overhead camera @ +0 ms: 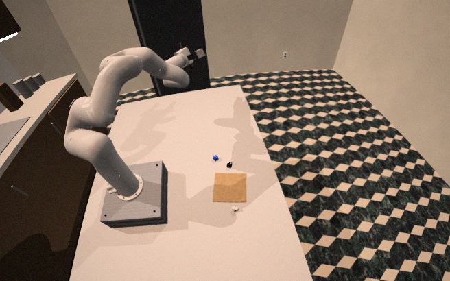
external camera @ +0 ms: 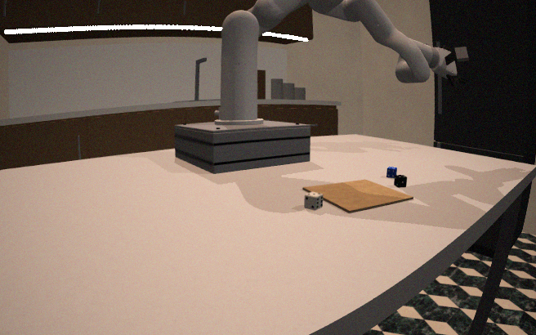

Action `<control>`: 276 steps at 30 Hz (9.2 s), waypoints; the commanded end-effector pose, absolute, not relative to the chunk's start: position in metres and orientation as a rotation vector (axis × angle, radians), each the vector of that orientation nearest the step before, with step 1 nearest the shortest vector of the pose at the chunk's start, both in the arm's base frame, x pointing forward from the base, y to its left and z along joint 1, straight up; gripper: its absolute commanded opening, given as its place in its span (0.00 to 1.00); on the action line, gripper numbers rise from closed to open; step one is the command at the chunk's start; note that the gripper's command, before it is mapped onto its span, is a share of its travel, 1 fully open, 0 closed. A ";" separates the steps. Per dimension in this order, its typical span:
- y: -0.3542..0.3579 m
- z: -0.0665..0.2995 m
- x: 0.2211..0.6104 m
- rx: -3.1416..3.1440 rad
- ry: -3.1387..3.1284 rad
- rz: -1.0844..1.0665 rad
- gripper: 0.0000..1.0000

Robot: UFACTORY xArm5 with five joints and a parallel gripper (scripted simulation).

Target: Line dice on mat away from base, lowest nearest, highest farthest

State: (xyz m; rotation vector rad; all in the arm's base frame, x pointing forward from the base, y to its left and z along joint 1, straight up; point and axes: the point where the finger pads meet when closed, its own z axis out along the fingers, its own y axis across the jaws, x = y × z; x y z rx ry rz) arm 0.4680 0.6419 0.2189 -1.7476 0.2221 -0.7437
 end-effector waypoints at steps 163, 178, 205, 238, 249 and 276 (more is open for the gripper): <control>-0.214 -0.039 0.413 -3.125 0.326 0.000 1.00; -0.214 -0.039 0.413 -3.125 0.326 0.000 1.00; -0.180 -0.039 0.423 -3.125 0.326 0.001 1.00; -0.008 -0.040 0.471 -3.125 0.326 0.003 1.00; -0.008 -0.040 0.471 -3.125 0.326 0.003 1.00; -0.008 -0.040 0.471 -3.125 0.326 0.003 1.00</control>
